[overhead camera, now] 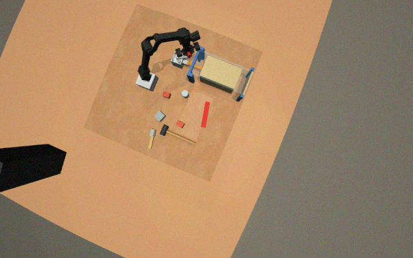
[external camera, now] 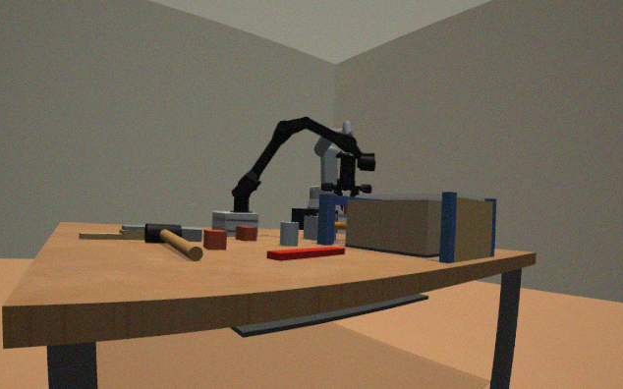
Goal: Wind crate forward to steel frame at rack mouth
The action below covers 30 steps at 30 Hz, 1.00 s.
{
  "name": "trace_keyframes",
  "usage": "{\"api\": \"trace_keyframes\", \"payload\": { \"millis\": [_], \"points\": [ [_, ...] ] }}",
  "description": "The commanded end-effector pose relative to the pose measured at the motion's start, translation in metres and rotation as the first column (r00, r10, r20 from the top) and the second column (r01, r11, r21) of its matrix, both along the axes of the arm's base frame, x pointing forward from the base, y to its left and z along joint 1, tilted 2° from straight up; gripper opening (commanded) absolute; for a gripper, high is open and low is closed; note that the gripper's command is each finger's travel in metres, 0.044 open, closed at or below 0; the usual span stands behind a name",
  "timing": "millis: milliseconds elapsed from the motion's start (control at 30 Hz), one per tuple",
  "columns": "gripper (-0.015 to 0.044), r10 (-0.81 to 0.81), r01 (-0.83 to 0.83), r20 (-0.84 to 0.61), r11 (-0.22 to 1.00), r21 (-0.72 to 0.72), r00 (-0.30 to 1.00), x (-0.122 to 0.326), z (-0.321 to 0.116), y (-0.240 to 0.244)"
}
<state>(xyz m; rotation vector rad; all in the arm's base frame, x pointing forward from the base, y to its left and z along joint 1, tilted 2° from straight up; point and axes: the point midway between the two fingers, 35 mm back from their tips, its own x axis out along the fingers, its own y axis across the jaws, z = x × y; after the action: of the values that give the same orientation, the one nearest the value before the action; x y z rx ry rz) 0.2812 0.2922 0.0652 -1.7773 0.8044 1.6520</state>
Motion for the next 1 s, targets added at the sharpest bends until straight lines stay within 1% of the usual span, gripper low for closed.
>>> {"api": "trace_keyframes", "payload": {
  "millis": [0,967],
  "points": [
    [0.0,0.038,-0.038,-0.02,0.999,0.035,0.999,-0.016,-0.001,0.023],
    [0.0,0.038,-0.038,-0.023,0.999,0.037,0.999,-0.041,-0.002,0.044]
  ]
}}
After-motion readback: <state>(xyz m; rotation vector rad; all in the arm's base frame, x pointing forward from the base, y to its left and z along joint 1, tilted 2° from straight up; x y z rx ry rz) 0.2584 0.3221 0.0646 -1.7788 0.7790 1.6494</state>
